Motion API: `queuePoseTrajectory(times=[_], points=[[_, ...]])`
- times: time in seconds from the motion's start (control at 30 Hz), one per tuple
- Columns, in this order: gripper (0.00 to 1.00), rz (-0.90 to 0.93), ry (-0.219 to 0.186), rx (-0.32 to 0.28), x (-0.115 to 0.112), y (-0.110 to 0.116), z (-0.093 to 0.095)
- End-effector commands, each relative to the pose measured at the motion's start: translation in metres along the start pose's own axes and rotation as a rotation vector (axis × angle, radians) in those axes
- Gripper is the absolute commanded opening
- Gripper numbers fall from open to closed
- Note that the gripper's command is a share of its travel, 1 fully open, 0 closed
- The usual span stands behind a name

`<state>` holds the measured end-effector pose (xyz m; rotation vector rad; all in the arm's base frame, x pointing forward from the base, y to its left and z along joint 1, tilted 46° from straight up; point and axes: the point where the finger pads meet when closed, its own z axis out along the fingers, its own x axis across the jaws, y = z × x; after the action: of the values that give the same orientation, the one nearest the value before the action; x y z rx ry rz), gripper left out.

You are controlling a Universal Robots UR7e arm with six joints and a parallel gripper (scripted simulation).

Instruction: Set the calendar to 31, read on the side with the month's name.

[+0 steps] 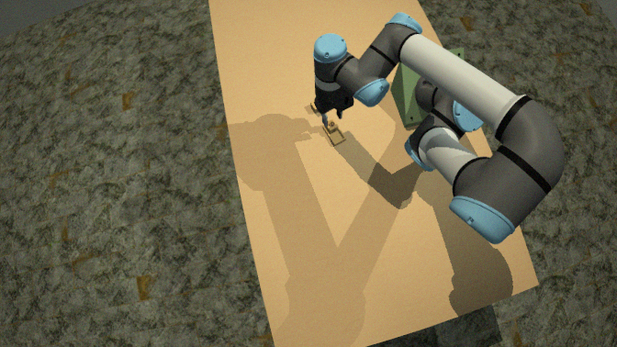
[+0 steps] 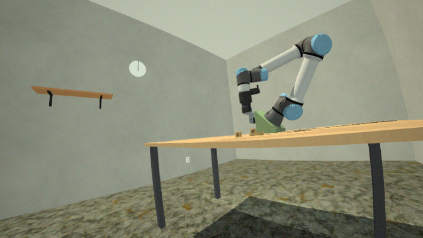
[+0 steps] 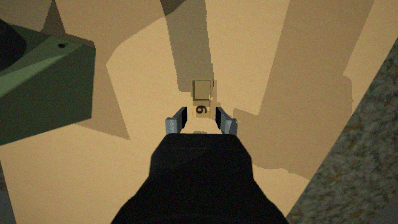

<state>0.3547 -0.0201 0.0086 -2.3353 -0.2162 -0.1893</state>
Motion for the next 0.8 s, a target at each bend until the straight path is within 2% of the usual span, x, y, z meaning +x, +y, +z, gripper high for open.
queuePoseTrajectory(times=[0.0, 0.27, 0.77], points=[[0.90, 0.001, 0.000, 0.002, 0.000, -0.001, 0.011], [0.90, 0.001, 0.000, 0.002, -0.001, -0.001, 0.020], [0.90, 0.001, 0.001, 0.000, -0.001, -0.001, 0.025]])
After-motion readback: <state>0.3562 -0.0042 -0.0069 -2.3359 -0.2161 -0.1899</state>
